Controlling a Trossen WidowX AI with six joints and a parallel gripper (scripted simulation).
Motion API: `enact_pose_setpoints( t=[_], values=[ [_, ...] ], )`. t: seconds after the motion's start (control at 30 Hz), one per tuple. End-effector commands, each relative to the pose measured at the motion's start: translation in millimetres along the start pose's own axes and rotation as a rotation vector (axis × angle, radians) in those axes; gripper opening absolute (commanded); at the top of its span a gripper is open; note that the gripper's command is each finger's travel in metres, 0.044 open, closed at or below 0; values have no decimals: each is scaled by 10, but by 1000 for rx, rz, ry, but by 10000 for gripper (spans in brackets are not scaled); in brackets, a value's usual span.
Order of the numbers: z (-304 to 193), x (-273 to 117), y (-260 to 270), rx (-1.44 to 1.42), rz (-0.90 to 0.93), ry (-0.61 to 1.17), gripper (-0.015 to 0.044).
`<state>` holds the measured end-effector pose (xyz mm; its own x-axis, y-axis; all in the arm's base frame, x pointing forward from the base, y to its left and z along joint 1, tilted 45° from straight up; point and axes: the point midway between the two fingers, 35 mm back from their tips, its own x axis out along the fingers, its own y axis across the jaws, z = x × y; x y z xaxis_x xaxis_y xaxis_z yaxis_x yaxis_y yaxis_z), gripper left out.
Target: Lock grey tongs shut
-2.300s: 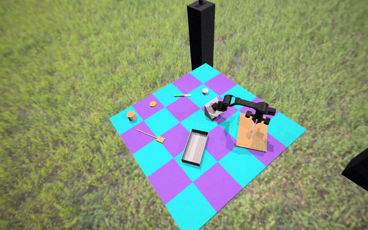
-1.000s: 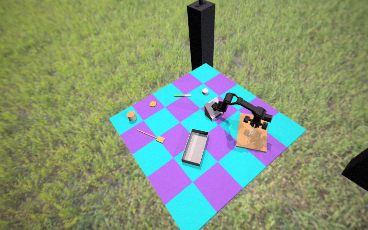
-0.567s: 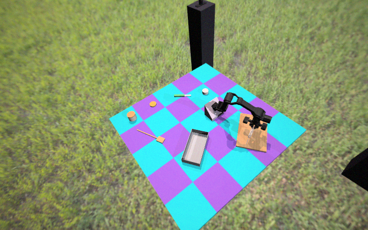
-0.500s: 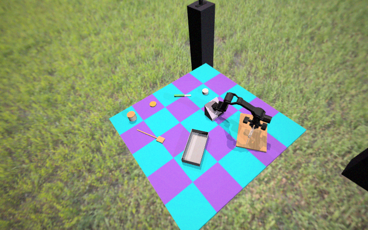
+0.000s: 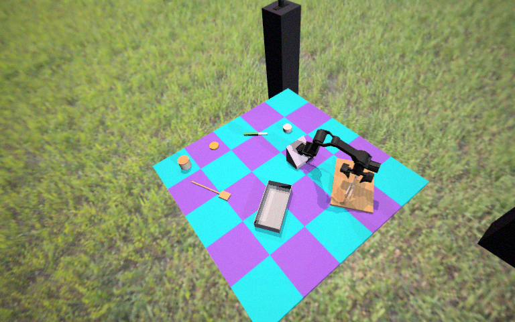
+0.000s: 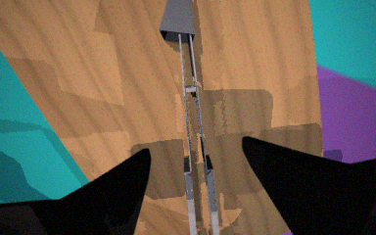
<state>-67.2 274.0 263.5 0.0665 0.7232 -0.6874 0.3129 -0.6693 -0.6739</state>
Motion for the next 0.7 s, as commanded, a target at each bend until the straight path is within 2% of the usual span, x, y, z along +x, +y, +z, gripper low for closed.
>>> enact_pose_setpoints(
  t=[0.0,0.13,0.3,0.67],
  values=[
    [-1,-1,0,0,0,0,427],
    [49,-13,6,3,8,-5,440],
    [395,-137,61,17,62,-27,440],
    [1214,-759,284,-27,68,-6,440]
  ],
)
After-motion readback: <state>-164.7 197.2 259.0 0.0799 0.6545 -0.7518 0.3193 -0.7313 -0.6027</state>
